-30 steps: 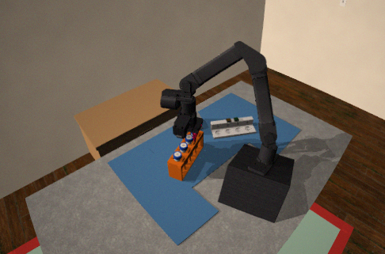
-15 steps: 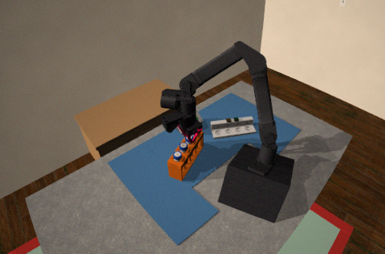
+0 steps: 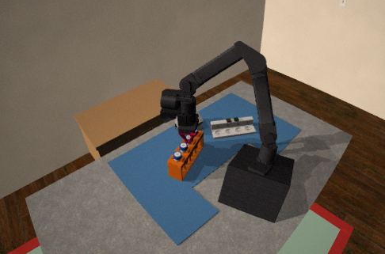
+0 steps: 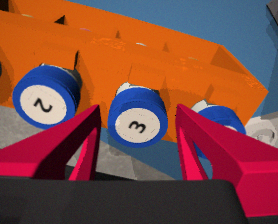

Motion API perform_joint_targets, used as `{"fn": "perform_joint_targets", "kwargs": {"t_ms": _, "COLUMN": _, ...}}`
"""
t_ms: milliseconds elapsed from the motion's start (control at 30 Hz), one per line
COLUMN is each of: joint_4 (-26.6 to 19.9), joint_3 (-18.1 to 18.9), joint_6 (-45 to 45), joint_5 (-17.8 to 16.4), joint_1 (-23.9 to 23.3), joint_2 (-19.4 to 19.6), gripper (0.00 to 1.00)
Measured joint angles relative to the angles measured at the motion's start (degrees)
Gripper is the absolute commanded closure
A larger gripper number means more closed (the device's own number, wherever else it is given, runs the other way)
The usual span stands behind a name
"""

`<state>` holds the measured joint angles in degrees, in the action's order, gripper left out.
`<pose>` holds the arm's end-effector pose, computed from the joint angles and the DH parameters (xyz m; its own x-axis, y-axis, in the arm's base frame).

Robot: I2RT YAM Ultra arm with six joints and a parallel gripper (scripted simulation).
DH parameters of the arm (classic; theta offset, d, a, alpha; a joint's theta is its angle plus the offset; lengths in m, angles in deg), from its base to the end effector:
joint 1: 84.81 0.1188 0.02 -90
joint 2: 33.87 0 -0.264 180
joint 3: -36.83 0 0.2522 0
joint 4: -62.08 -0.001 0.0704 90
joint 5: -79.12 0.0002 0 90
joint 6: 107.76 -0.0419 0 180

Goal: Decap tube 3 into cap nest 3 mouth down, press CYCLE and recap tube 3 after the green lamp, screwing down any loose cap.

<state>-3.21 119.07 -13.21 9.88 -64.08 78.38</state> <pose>0.3117 0.1032 0.1279 -0.8996 -0.4198 0.1201 -0.4343 0.8323 -0.3445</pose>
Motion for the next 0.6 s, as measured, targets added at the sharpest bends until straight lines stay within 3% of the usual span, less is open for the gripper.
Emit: {"fn": "perform_joint_targets", "kwargs": {"t_ms": 600, "joint_4": 0.00, "joint_3": 0.00, "joint_6": -47.74, "joint_5": 0.00, "joint_1": 0.00, "joint_2": 0.00, "gripper": 0.51}}
